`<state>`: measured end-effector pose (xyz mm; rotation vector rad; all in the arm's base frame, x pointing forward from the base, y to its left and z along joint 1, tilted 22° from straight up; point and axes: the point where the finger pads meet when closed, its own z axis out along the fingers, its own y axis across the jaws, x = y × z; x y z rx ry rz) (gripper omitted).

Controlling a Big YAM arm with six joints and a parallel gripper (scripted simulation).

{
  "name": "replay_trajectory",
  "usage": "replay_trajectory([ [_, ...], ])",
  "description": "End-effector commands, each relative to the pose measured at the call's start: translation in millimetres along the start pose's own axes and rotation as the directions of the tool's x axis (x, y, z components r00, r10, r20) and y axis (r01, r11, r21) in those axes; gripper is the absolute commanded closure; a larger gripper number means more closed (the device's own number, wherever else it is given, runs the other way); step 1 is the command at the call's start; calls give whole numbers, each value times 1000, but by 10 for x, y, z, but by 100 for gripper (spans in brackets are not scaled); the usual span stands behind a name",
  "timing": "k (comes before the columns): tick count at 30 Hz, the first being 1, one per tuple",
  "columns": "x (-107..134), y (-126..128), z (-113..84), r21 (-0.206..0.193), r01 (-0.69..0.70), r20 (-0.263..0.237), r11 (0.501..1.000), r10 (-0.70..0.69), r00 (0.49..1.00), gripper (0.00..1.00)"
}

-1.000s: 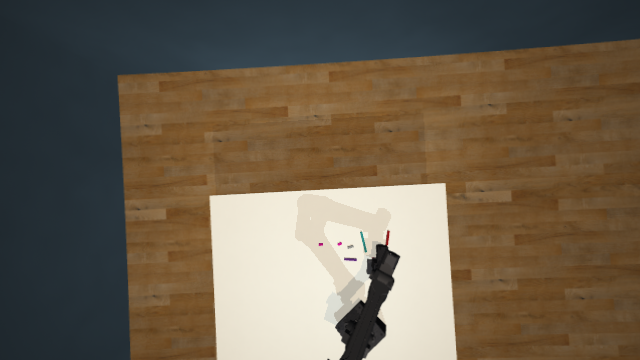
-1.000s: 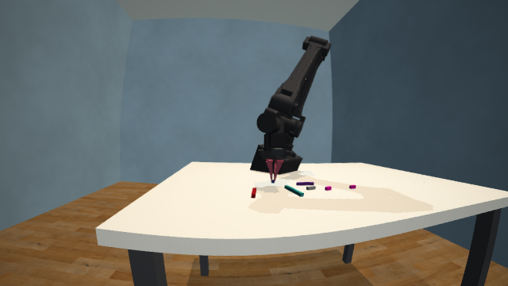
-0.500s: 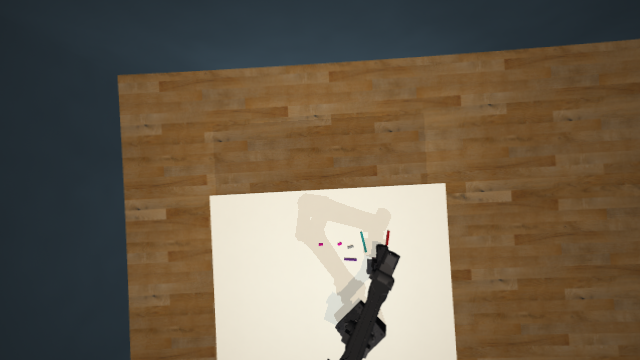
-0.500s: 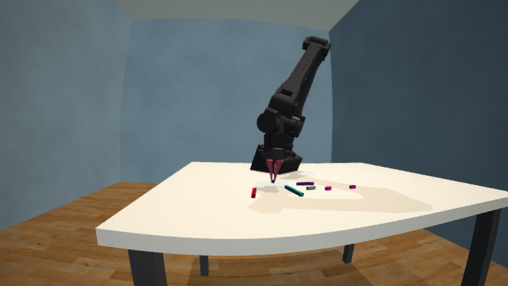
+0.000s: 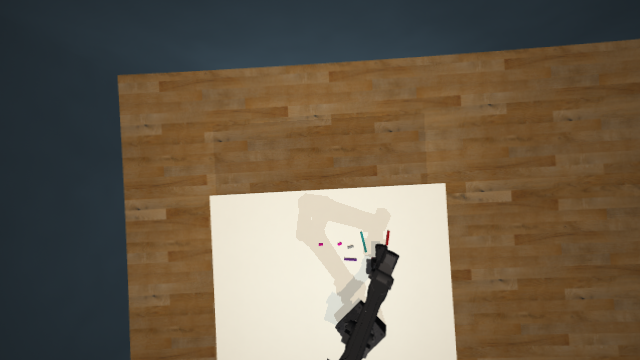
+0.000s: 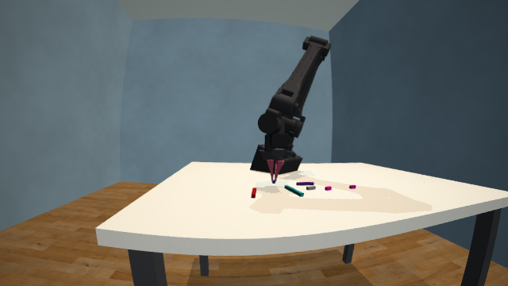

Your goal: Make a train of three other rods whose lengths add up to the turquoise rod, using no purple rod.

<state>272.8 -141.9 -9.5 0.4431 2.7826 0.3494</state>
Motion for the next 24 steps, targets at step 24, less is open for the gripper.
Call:
replay_trajectory([
  [24,-160,-16,-25,9,8,18,1000,-8,1000,96],
])
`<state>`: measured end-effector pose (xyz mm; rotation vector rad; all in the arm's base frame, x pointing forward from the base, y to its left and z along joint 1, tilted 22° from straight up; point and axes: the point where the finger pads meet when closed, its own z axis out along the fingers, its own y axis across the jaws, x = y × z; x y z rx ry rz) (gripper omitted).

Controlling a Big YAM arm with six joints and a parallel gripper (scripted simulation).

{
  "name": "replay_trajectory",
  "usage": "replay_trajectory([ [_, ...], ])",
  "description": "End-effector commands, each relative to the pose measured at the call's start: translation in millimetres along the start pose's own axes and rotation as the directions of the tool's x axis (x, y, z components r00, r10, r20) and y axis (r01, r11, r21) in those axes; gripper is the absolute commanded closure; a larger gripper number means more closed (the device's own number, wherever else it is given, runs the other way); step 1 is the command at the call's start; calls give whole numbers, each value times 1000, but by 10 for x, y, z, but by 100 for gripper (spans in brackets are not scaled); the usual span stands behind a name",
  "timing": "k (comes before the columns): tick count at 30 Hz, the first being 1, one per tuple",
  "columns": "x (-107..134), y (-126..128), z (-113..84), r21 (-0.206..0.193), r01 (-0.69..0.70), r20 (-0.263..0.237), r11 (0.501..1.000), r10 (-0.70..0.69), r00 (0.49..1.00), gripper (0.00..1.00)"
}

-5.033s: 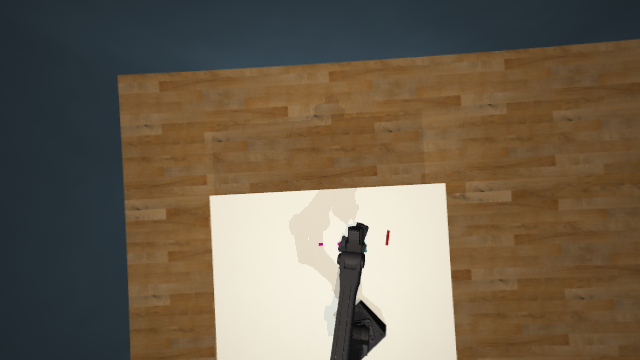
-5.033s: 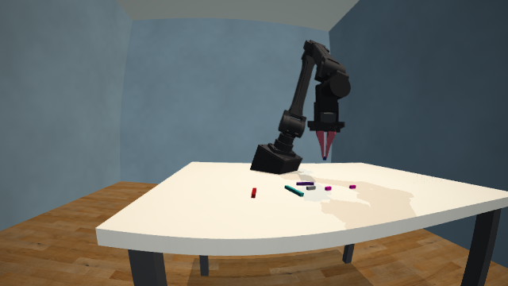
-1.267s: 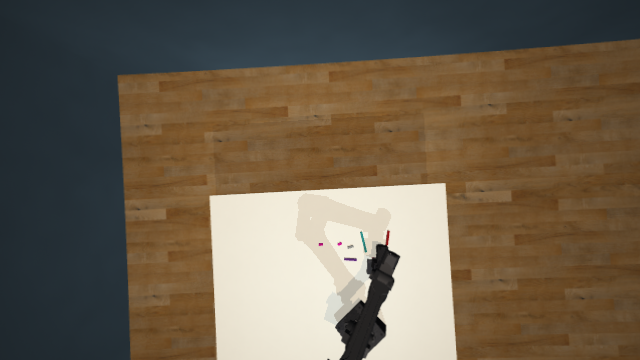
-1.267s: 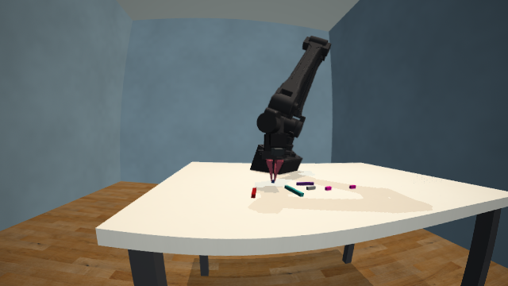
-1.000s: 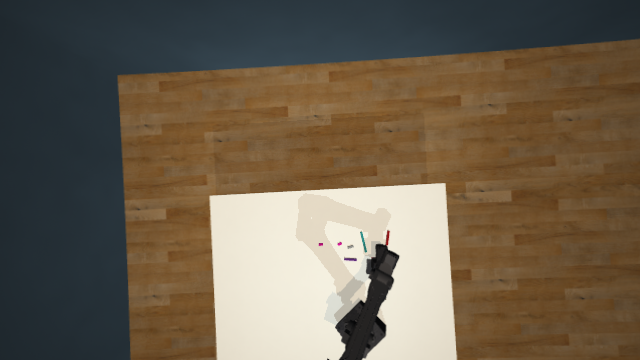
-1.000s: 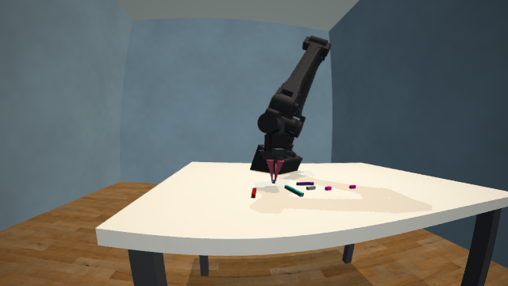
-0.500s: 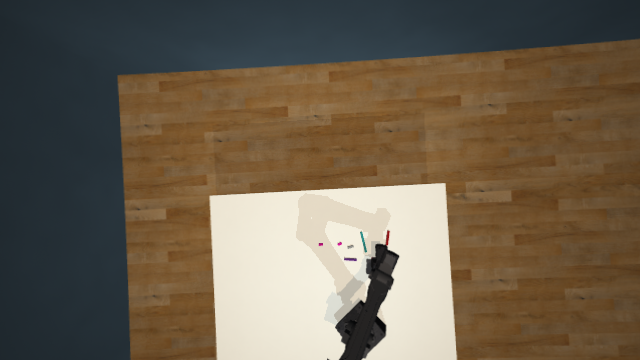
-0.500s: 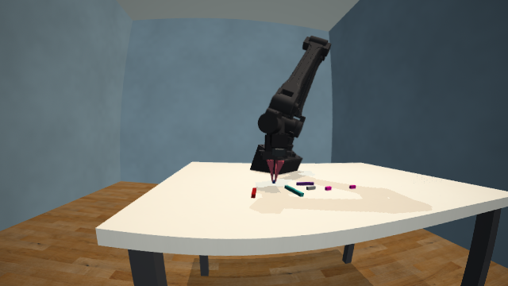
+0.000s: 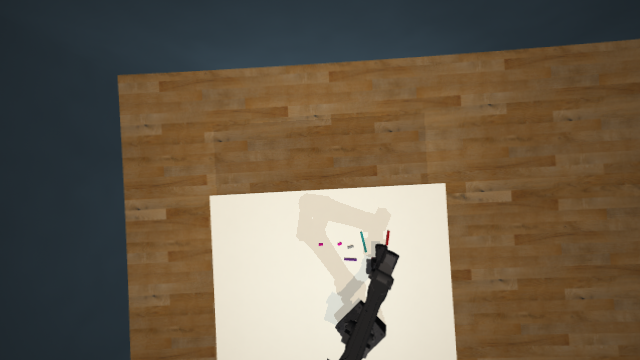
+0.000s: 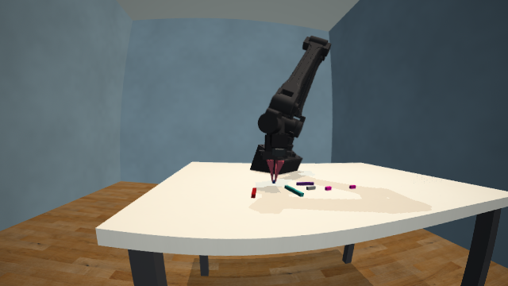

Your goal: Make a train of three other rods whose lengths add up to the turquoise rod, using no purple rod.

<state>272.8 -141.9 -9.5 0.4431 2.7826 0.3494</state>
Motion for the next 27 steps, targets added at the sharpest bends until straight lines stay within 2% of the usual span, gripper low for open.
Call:
replay_trajectory([
  [1,-187,-19,-32,10,10,21,1000,-10,1000,96],
  [27,-188,-16,-28,7,9,15,1000,-9,1000,96],
])
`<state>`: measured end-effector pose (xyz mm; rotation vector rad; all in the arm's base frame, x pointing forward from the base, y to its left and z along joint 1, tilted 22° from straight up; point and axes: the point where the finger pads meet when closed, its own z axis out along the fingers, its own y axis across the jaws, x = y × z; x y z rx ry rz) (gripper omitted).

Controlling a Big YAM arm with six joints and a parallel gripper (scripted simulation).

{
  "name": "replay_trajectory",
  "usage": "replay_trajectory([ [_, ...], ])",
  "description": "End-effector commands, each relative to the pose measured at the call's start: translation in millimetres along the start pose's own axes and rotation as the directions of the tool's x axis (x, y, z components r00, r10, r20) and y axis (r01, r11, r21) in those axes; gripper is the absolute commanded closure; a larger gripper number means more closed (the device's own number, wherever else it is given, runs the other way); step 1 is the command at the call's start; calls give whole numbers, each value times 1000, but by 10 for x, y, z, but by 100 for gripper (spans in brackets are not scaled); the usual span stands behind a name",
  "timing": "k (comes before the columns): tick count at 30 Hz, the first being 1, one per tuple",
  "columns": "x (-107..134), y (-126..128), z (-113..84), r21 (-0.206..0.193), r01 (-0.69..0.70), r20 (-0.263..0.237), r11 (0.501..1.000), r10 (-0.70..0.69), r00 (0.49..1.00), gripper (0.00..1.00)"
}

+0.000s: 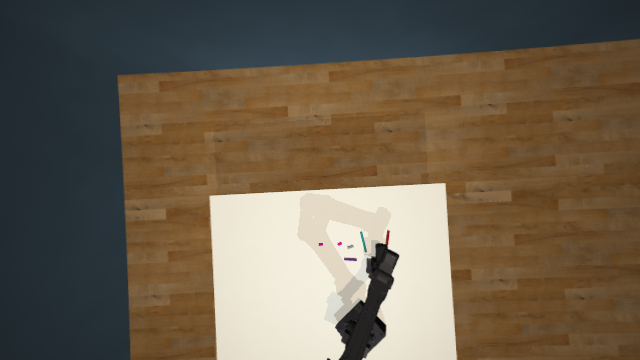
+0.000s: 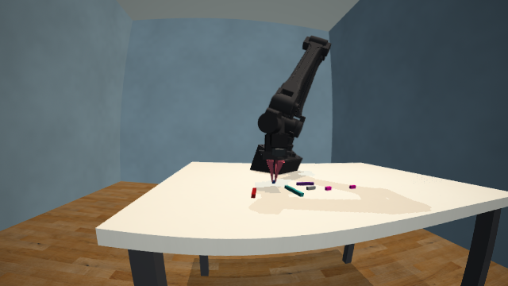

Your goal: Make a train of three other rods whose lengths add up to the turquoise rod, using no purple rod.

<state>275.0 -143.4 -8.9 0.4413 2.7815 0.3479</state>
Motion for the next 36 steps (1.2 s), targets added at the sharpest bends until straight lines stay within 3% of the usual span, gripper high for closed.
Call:
replay_trajectory([
  [1,-161,-10,-27,7,8,13,1000,-8,1000,96],
  [36,-194,-15,-38,8,9,17,1000,-9,1000,96],
])
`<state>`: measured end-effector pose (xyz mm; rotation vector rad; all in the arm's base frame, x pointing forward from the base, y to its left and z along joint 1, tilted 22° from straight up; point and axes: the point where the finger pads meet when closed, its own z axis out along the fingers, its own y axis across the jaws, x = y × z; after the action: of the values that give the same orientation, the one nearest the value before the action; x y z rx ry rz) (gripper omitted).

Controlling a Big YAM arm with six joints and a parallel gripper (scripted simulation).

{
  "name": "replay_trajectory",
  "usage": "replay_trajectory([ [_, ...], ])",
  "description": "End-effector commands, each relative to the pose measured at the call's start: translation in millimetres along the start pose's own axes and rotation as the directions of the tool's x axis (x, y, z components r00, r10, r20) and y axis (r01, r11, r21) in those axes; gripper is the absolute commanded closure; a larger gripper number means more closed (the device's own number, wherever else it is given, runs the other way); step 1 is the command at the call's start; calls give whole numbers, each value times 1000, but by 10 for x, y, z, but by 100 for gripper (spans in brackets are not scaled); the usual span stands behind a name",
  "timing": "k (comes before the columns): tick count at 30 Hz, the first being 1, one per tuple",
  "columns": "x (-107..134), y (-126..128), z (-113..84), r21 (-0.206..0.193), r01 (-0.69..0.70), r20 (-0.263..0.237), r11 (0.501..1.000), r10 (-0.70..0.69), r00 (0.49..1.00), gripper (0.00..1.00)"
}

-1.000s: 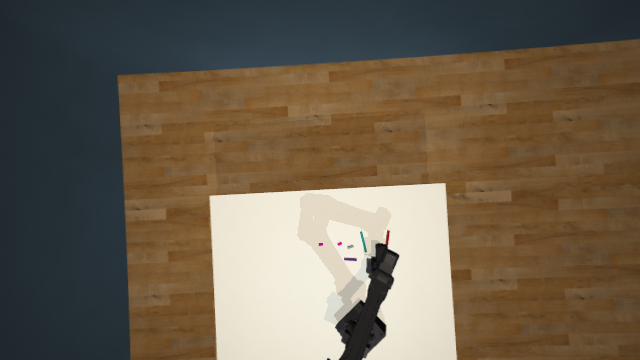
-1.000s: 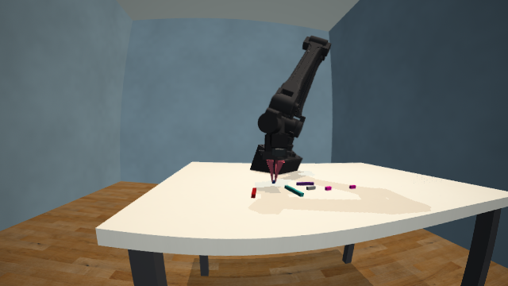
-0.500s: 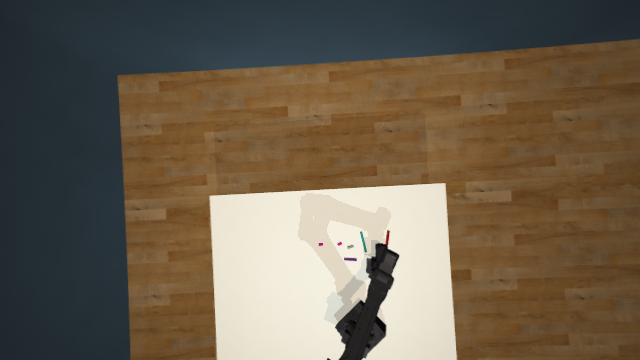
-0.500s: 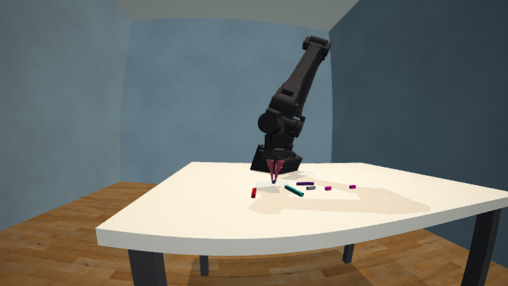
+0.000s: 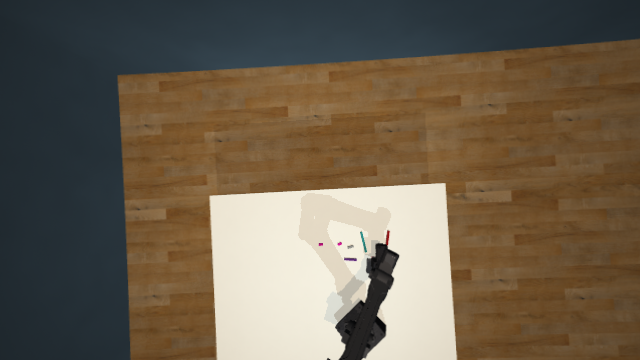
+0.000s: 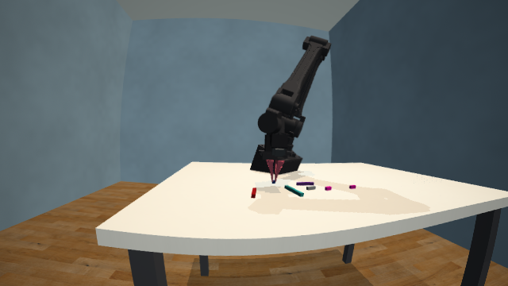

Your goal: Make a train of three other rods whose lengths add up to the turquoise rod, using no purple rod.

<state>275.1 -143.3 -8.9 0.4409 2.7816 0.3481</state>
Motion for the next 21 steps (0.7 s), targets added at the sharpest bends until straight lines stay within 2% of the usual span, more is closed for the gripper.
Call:
replay_trajectory([
  [1,-194,-16,-38,8,8,17,1000,-9,1000,96],
  [12,-221,-24,-19,13,13,31,1000,-13,999,96],
  [21,-129,-6,57,8,7,16,1000,-7,1000,96],
])
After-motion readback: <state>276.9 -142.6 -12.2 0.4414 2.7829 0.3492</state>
